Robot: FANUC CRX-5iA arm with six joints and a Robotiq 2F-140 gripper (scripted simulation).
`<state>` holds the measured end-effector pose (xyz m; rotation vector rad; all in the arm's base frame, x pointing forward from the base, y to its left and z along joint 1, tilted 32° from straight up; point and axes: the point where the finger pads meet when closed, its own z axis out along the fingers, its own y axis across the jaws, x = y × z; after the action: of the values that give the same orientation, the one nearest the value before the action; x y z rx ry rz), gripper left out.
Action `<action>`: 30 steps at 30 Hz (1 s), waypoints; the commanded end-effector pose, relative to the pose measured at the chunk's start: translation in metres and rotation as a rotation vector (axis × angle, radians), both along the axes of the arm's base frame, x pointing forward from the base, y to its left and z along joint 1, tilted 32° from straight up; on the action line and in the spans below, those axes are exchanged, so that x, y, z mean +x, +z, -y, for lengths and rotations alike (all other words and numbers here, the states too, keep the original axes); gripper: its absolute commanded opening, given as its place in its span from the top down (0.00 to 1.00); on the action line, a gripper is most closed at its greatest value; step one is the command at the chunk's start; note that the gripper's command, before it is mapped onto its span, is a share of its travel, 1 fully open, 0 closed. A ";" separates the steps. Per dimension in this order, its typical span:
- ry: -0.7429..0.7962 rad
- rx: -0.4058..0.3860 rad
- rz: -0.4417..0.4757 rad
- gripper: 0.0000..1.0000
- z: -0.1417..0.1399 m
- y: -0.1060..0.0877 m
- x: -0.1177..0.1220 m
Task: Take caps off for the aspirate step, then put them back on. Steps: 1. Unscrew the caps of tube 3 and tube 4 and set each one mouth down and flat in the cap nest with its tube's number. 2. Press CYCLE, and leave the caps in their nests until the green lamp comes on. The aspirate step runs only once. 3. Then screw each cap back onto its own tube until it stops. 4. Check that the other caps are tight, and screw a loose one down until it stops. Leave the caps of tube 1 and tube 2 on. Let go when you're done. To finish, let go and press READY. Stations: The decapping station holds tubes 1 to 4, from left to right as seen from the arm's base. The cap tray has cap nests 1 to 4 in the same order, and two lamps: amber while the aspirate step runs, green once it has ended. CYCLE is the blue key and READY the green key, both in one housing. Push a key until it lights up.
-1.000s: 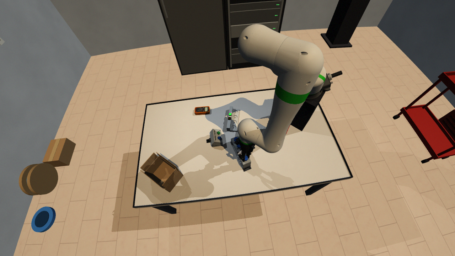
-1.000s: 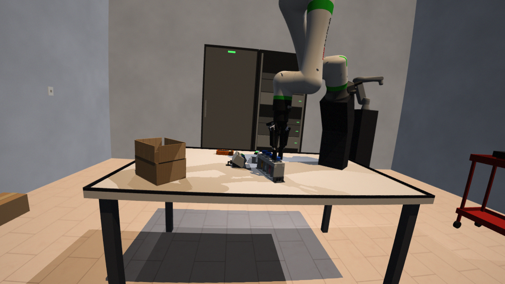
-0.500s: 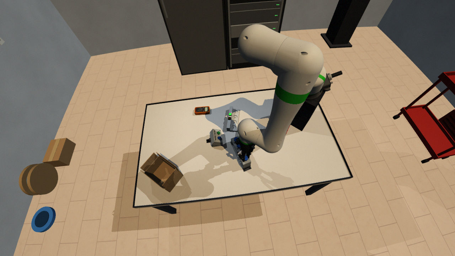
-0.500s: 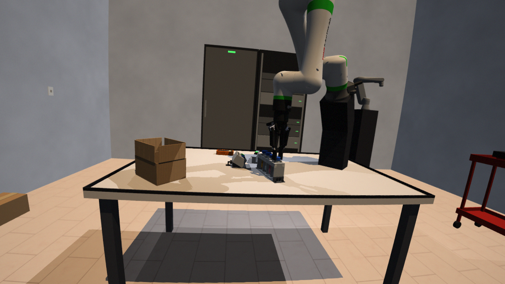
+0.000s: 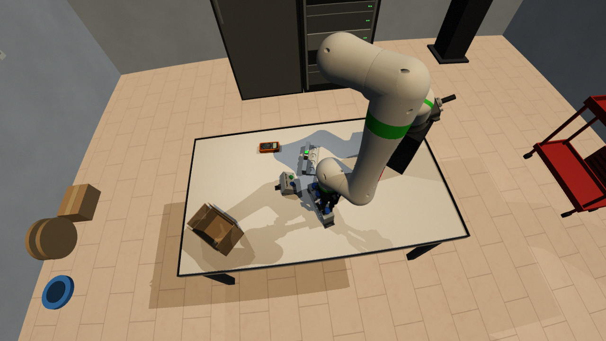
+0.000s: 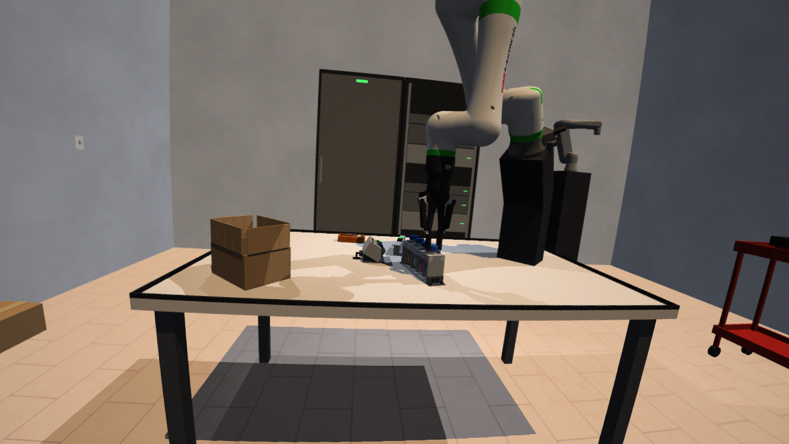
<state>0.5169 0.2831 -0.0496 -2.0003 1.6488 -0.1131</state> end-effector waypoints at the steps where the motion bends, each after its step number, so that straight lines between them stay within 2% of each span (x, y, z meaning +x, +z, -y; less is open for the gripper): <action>1: -0.078 0.029 -0.025 0.70 0.000 0.001 0.000; 9: -0.205 0.088 -0.076 0.70 0.000 0.000 0.000; 14: -0.205 0.088 -0.076 0.70 0.000 0.000 0.001; 15: -0.205 0.088 -0.076 0.59 0.000 0.001 0.000; 25: -0.205 0.088 -0.076 0.59 0.000 0.001 0.000; 30: -0.205 0.088 -0.076 0.59 0.003 0.009 -0.003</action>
<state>0.5151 0.2814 -0.0455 -1.7888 1.8715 -0.0355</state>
